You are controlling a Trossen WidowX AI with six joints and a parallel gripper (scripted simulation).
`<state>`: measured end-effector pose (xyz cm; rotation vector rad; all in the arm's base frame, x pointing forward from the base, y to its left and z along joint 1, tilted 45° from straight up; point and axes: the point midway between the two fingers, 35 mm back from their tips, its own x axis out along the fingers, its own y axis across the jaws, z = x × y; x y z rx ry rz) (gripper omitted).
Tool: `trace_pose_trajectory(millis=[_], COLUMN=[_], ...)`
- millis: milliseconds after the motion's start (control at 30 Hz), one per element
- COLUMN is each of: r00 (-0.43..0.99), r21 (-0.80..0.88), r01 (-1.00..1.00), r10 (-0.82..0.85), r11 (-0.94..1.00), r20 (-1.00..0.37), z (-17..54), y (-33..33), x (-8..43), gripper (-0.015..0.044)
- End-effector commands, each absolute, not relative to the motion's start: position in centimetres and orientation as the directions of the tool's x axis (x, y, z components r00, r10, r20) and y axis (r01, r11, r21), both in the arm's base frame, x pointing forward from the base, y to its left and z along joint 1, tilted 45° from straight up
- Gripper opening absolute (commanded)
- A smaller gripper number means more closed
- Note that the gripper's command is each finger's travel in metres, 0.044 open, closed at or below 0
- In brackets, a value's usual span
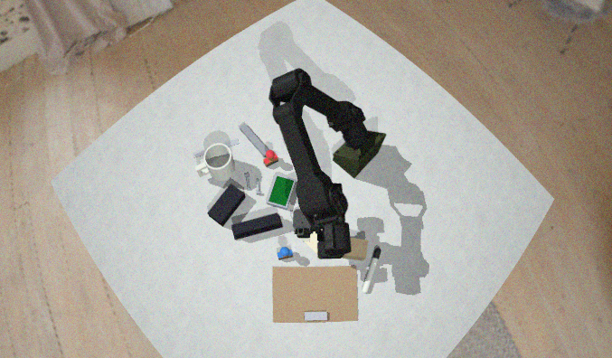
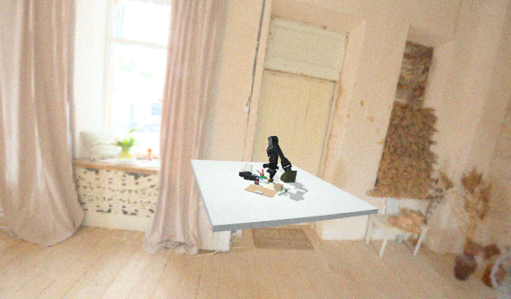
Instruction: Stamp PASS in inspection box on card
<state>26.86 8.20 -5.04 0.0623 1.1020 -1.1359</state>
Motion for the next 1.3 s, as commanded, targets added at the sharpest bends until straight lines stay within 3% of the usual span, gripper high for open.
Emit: trace_pose_trajectory(millis=[0, 1267], r00=[-0.012, -0.010], r21=[-0.472, -0.472], r01=[0.741, 0.742], r10=[-0.693, -0.696], r11=[0.478, 0.476], r20=[-0.721, -0.718], z=[-5.3, -7.0], y=[7.9, 6.1], x=[26.7, 26.6], gripper=[0.0000, 0.0000])
